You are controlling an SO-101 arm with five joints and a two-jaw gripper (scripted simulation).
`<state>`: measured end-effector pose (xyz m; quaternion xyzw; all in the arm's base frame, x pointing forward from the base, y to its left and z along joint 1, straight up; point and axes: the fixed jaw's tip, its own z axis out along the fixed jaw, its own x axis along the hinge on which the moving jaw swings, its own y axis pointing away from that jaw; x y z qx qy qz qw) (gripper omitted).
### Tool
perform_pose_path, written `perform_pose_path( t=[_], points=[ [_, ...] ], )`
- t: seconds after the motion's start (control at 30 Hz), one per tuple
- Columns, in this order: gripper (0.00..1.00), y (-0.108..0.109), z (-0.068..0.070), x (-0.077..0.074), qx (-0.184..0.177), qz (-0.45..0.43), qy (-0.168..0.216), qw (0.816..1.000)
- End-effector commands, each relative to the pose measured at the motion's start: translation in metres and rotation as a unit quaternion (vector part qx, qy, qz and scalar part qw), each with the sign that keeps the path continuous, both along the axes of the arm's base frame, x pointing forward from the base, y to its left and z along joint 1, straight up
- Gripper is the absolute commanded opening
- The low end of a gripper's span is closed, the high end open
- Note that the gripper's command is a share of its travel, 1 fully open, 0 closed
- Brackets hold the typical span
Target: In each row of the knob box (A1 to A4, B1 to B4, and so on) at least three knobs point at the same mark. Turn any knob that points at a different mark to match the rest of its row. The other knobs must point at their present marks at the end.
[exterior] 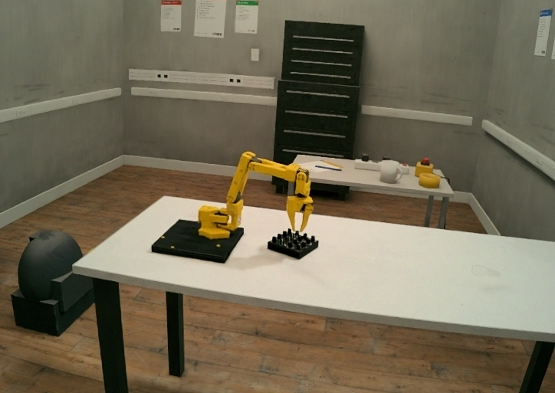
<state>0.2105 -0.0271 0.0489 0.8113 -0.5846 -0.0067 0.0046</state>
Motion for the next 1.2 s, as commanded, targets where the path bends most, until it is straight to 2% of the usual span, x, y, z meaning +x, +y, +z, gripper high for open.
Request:
perform_pose_path(
  t=[0.0,0.03,0.27,0.4,0.83,1.17],
  points=[
    [0.08,0.000,0.003,-0.012,0.000,-0.004,-0.010,1.000],
    [0.08,0.000,0.003,-0.012,0.000,-0.004,-0.010,1.000],
    [0.08,0.004,0.001,-0.040,0.000,-0.004,-0.010,1.000],
    [0.08,0.005,0.000,-0.048,0.000,-0.004,-0.010,1.000],
    [0.08,0.004,0.000,-0.049,0.000,-0.010,-0.010,1.000],
    [0.09,0.001,0.001,-0.049,-0.001,-0.053,-0.011,0.999]
  ],
)
